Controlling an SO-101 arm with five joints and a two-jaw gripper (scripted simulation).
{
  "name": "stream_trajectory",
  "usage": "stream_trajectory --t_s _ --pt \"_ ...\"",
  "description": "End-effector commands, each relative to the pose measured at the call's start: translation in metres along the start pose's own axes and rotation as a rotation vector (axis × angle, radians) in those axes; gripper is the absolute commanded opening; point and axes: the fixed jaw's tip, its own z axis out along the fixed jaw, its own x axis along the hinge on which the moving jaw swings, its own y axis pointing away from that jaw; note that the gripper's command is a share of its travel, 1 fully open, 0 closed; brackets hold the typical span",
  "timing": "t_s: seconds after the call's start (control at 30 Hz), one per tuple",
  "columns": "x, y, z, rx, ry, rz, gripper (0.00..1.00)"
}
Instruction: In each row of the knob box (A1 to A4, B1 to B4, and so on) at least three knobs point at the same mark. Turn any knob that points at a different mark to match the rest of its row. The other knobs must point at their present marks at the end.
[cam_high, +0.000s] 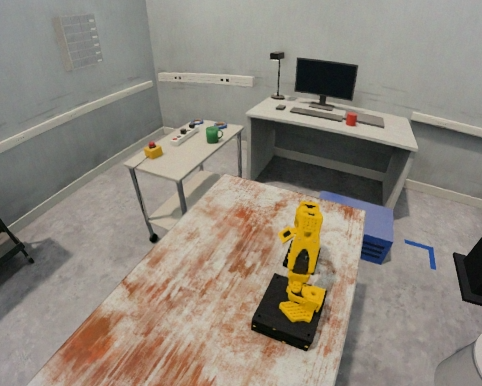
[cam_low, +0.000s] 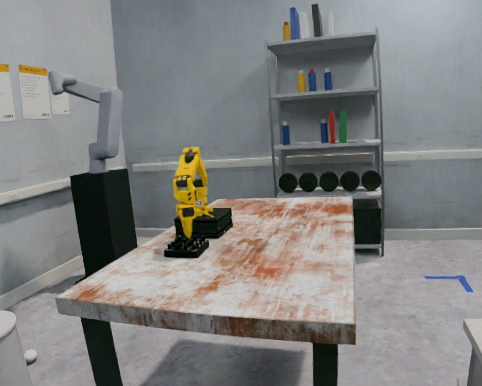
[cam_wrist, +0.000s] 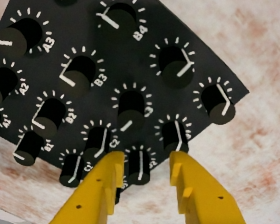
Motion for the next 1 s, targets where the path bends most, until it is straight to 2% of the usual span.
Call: stream_trajectory --t_s 0.0,0.47,0.97 --pt "-0.0019 0.0064 0.0062 -0.029 -0.018 0.002 0.1" --pt "-0.0019 0.0065 0.0063 -0.029 -0.018 0.002 0.1" --pt "-0.0038 0.0128 0.0124 -0.029 -0.018 0.002 0.1"
